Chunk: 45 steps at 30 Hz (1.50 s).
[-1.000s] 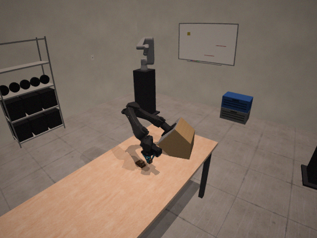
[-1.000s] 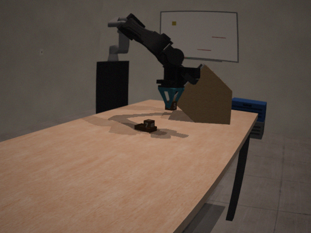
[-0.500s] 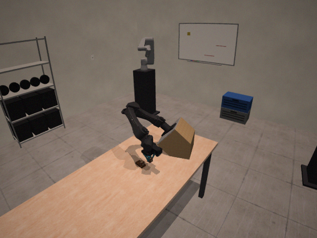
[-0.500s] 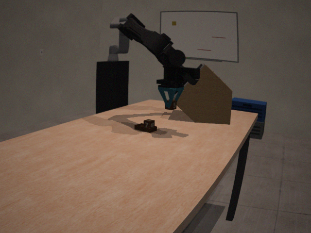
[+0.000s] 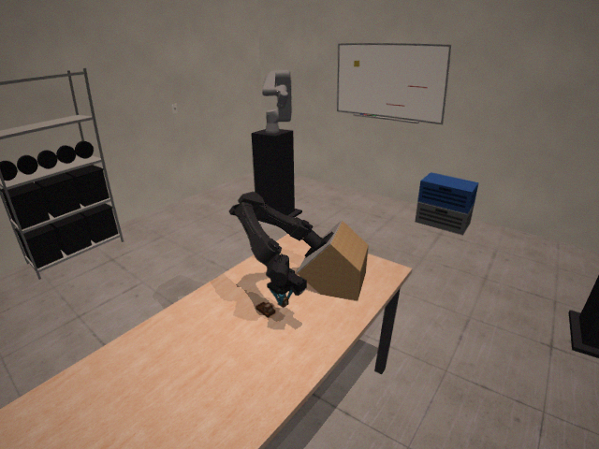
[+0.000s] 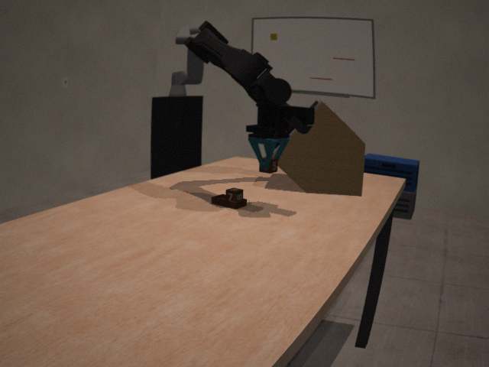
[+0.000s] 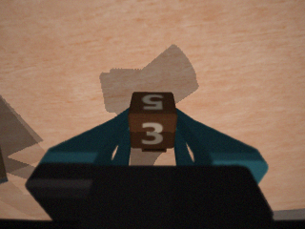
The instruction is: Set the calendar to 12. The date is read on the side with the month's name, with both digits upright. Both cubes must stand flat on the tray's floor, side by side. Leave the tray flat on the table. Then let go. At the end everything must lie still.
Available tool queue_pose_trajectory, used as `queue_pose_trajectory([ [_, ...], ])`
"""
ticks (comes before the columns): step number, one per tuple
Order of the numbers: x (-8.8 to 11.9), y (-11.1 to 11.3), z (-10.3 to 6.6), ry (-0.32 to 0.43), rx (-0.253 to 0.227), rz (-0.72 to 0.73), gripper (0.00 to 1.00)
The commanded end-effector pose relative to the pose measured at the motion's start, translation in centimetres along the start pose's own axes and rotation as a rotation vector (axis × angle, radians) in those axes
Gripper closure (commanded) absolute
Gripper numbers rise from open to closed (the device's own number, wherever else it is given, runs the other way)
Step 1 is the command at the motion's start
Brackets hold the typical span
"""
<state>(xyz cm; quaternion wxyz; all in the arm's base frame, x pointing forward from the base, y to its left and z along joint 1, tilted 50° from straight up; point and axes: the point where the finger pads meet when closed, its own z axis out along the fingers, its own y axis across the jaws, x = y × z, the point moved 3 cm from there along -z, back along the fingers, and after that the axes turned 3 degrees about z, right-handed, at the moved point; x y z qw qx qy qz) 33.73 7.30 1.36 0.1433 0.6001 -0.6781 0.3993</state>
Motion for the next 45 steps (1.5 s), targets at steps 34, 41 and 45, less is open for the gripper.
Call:
queue_pose_trajectory([
  [34,11.8,0.2,-1.2,-0.008,-0.010,-0.028,0.73],
  [41,12.4,-1.8,-2.4,-0.036,0.044,0.046,0.73],
  [45,12.3,-1.4,-2.1,-0.033,0.038,0.037,0.73],
])
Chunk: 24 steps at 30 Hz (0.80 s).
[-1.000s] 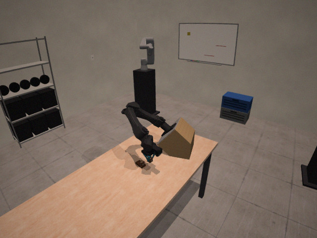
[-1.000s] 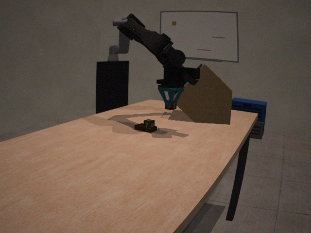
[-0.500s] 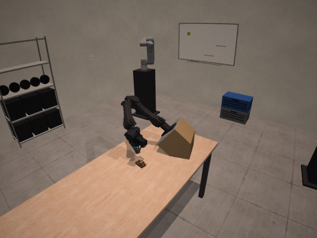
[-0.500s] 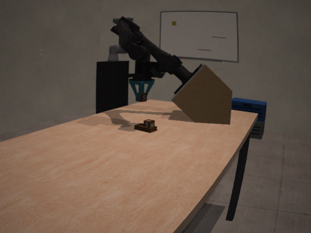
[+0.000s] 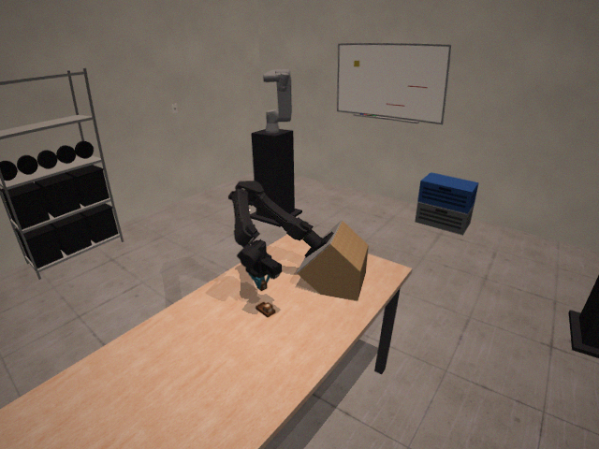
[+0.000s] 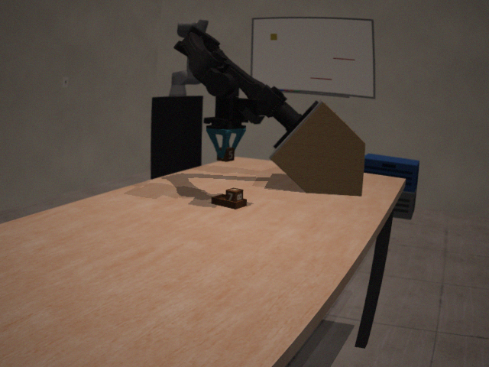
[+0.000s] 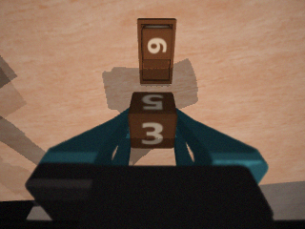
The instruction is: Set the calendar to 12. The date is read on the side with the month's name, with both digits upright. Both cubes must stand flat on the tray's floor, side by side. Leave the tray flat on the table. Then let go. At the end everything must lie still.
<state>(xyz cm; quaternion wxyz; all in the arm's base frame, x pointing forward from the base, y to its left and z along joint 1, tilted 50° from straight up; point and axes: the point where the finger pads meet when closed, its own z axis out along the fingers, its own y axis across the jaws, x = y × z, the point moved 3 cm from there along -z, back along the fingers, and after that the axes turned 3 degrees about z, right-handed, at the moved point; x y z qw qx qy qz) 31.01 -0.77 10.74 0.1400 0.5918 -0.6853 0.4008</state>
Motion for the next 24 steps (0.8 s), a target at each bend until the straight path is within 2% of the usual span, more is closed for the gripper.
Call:
queue_pose_trajectory([
  [1,-0.3,-0.5,-0.9,-0.032,0.034,0.006,0.73],
  [8,-0.4,0.4,1.5,-0.013,-0.005,-0.015,0.73],
  [11,-1.0,0.5,1.5,-0.018,0.003,-0.034,0.73],
  [13,-0.6,0.5,2.5,-0.011,-0.010,-0.021,0.73],
  [15,-0.4,0.4,3.0,-0.014,-0.003,-0.013,0.73],
  [24,-0.7,0.5,5.7,-0.015,-0.006,-0.025,0.73],
])
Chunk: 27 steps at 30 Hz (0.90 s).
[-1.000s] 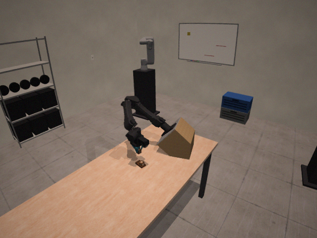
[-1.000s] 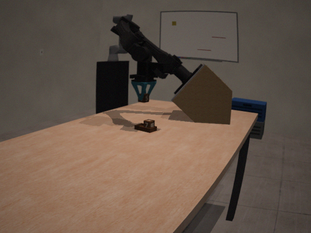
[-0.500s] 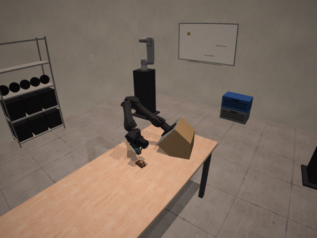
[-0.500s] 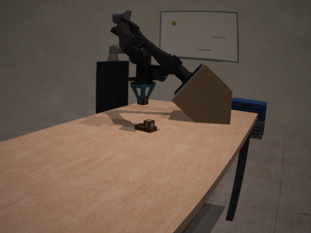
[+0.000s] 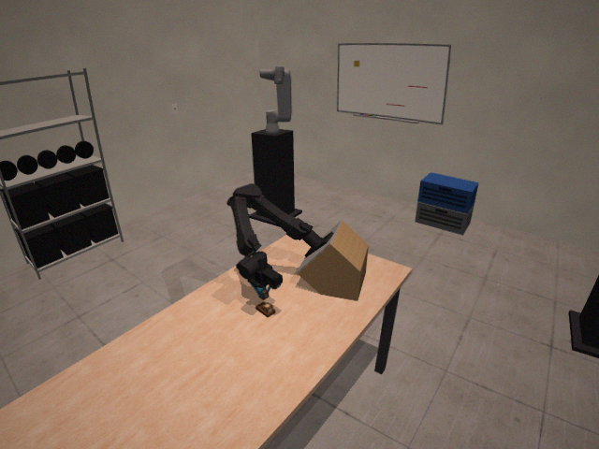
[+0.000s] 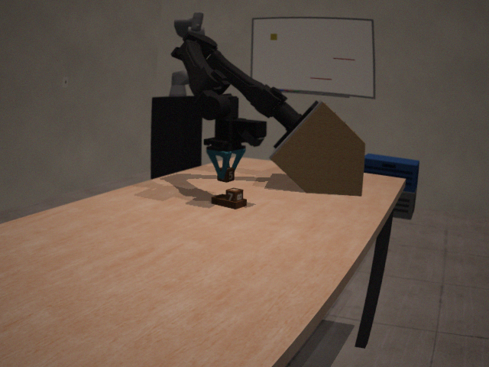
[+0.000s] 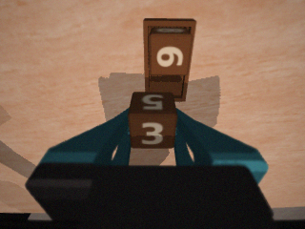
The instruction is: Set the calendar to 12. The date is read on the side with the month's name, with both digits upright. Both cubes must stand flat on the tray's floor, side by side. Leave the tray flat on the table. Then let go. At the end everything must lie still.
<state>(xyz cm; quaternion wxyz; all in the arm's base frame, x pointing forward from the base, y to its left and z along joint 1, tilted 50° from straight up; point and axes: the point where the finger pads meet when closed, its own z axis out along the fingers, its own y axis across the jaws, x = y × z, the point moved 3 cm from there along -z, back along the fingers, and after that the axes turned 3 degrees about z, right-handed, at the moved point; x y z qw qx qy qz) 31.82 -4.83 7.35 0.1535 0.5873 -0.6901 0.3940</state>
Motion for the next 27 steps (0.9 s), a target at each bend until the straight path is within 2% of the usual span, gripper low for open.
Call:
queue_pose_trajectory([
  [1,-1.0,-0.2,0.5,-0.029,0.028,-0.021,0.73],
  [3,-1.0,-0.2,0.5,-0.029,0.028,-0.021,0.73],
  [4,-0.8,-0.9,-0.3,-0.040,0.060,-0.003,0.73],
  [8,-1.0,-0.3,1.0,-0.030,0.031,-0.021,0.73],
  [12,-1.0,-0.8,0.5,-0.037,0.051,-0.014,0.73],
  [27,-1.0,-0.6,0.5,-0.036,0.045,-0.018,0.73],
])
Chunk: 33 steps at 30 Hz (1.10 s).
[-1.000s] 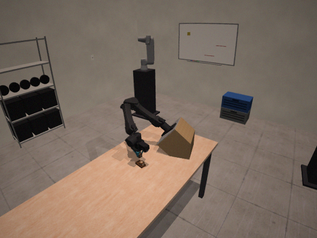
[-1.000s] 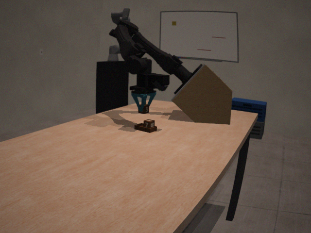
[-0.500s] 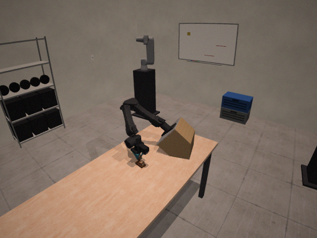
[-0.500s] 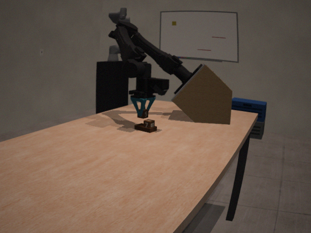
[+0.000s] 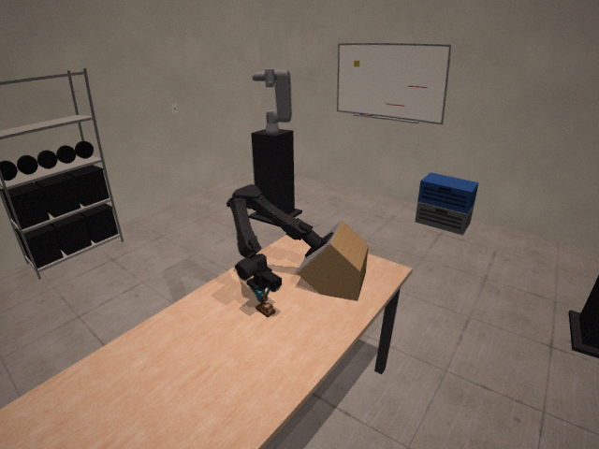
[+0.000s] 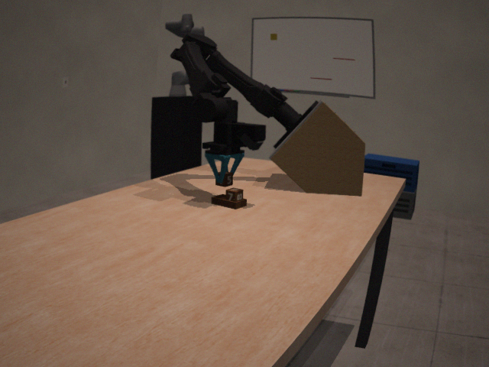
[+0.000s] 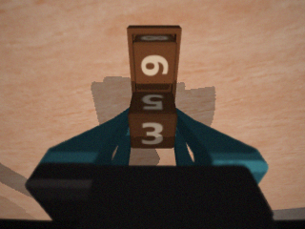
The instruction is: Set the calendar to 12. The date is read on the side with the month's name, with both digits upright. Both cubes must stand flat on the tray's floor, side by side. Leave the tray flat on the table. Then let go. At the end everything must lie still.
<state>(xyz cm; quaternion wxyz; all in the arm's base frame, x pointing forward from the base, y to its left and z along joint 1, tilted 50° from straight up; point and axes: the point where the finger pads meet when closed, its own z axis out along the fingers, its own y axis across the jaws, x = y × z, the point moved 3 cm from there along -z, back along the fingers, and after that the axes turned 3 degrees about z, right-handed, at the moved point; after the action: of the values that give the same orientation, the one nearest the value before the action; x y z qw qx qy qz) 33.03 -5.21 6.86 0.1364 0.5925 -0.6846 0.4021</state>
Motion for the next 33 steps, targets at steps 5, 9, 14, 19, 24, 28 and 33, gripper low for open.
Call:
queue_pose_trajectory([
  [5,-0.61,0.33,-0.39,-0.020,0.007,-0.020,0.73],
  [9,-0.61,0.33,-0.39,-0.020,0.007,-0.020,0.73],
  [14,-0.61,0.33,-0.39,-0.020,0.007,-0.020,0.73],
  [19,-0.61,0.33,-0.39,-0.020,0.007,-0.020,0.73],
  [24,-0.61,0.17,-0.42,-0.020,0.009,-0.021,0.73],
  [28,-0.60,-0.03,-0.46,-0.020,0.011,-0.019,0.73],
  [33,-0.58,-0.61,-0.58,-0.022,0.016,-0.017,0.73],
])
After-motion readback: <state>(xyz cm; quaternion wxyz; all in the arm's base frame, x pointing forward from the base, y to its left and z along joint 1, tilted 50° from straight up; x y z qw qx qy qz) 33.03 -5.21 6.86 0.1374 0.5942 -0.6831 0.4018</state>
